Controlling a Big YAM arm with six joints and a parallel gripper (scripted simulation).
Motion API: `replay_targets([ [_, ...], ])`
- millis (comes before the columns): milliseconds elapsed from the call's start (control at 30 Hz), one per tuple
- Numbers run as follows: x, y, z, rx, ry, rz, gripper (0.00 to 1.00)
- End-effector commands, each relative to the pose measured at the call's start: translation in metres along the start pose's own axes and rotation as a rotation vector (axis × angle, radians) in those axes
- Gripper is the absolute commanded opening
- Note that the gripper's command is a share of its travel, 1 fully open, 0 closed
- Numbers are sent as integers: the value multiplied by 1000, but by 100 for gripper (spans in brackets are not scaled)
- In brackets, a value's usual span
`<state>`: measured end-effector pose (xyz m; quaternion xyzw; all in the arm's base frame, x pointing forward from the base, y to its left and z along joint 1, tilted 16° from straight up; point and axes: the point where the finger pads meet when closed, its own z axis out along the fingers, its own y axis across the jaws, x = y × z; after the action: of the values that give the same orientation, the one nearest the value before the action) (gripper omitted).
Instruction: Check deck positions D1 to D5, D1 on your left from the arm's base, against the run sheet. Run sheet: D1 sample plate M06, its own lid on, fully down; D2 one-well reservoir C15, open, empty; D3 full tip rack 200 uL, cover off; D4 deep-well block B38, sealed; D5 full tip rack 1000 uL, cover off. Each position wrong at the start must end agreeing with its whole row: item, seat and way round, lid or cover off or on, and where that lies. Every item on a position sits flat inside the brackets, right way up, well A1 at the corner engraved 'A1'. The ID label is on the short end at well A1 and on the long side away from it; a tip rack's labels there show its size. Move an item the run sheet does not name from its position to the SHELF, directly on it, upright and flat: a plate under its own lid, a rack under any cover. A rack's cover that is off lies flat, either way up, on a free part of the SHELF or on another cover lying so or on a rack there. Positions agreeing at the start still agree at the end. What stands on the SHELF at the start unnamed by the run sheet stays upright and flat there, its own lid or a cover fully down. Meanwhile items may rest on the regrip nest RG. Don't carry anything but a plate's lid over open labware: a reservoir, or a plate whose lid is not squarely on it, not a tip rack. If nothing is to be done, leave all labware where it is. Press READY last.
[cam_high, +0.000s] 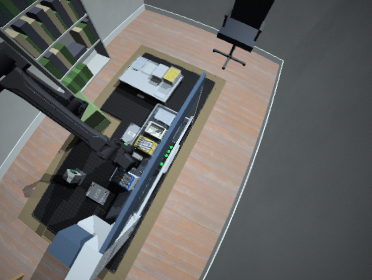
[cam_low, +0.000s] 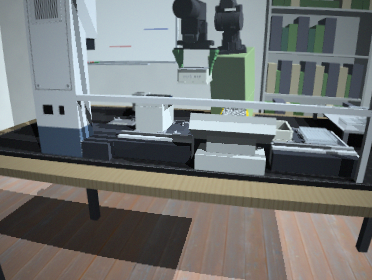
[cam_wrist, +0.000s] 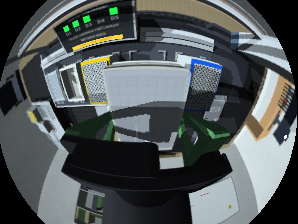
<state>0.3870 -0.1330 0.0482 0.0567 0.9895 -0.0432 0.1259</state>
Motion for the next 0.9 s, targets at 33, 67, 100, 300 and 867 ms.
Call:
replay_targets([
  [33, -36, -3, -30, 15, -82, 1, 0],
  [67, -36, -3, -31, 15, -82, 1, 0],
  [100, -36, -3, -33, 15, -82, 1, 0],
  [300, -35, -3, -44, 16, -83, 1, 0],
  [867, -35, -3, -71, 16, -86, 1, 0],
])
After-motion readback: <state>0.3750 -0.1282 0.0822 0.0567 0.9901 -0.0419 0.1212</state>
